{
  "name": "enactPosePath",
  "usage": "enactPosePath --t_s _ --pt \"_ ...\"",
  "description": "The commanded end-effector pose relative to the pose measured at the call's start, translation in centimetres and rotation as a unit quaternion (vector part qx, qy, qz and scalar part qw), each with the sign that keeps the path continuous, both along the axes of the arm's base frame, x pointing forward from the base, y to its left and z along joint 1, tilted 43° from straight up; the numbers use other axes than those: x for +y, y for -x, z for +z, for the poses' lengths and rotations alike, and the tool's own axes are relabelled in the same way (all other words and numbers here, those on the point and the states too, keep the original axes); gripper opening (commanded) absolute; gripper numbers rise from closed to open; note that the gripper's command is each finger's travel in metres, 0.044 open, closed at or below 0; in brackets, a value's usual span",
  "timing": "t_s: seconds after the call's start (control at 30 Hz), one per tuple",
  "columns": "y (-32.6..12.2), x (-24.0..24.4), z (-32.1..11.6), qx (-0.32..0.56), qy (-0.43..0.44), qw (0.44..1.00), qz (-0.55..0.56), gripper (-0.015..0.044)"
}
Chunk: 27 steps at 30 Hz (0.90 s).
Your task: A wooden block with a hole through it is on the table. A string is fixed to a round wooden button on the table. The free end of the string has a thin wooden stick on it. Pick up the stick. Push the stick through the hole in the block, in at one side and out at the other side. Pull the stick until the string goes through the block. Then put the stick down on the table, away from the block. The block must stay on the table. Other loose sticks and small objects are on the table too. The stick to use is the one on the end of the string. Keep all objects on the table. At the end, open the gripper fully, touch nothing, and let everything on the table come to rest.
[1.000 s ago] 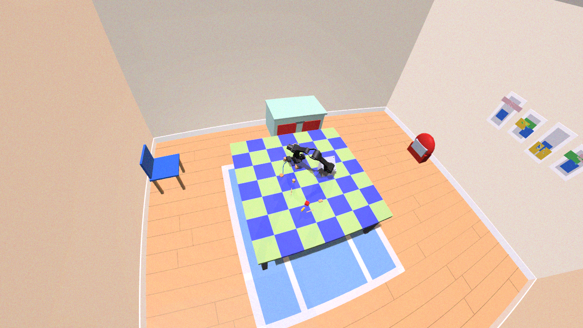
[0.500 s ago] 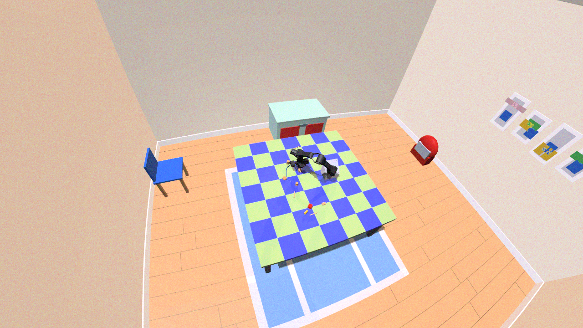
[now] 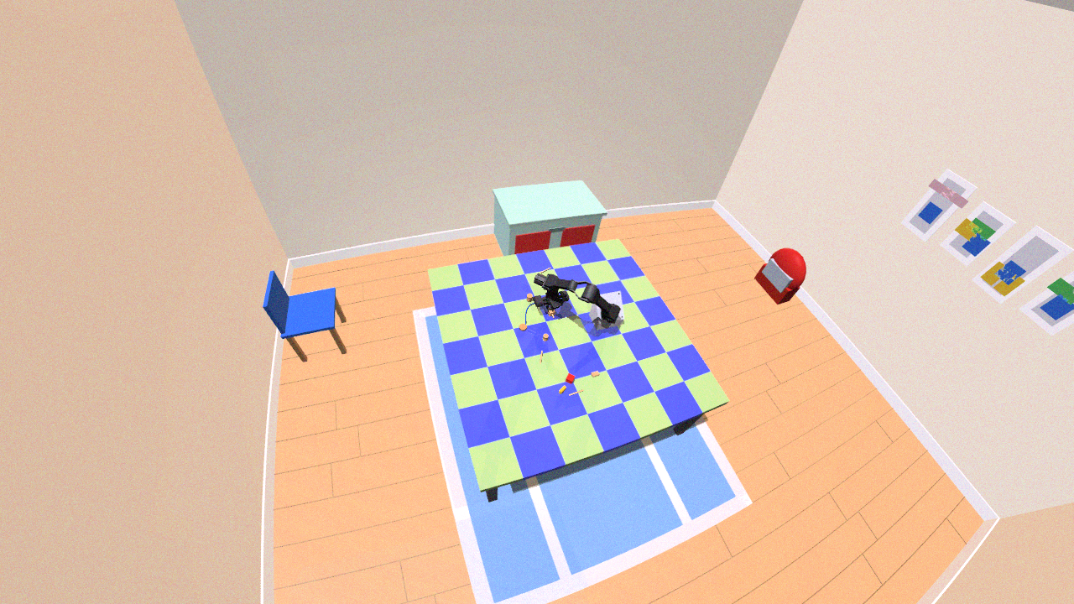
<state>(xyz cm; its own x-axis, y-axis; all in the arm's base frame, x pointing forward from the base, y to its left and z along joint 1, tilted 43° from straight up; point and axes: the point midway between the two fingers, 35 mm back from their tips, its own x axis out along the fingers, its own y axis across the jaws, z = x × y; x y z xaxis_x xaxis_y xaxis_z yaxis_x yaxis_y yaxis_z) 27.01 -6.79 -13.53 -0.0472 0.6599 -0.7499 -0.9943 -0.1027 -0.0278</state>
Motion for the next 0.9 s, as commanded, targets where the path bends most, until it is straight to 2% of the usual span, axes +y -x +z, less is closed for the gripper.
enactPosePath --t_s 0.0,0.13,0.33,0.5,0.67,0.87 --pt "-0.3 -1.6 1.4 -0.002 0.003 1.000 0.000 0.0120" --pt "-0.4 -5.3 5.6 -0.002 0.003 1.000 0.000 0.0120" --pt "-0.5 -5.4 5.3 0.000 0.006 1.000 -0.013 0.0120" --pt "-0.5 -4.8 5.9 0.135 0.012 0.977 -0.167 0.0120" --pt "-0.4 -4.1 6.5 0.284 0.019 0.898 -0.335 0.0120" --pt "-0.3 -3.3 7.2 0.443 0.027 0.737 -0.510 0.0120"
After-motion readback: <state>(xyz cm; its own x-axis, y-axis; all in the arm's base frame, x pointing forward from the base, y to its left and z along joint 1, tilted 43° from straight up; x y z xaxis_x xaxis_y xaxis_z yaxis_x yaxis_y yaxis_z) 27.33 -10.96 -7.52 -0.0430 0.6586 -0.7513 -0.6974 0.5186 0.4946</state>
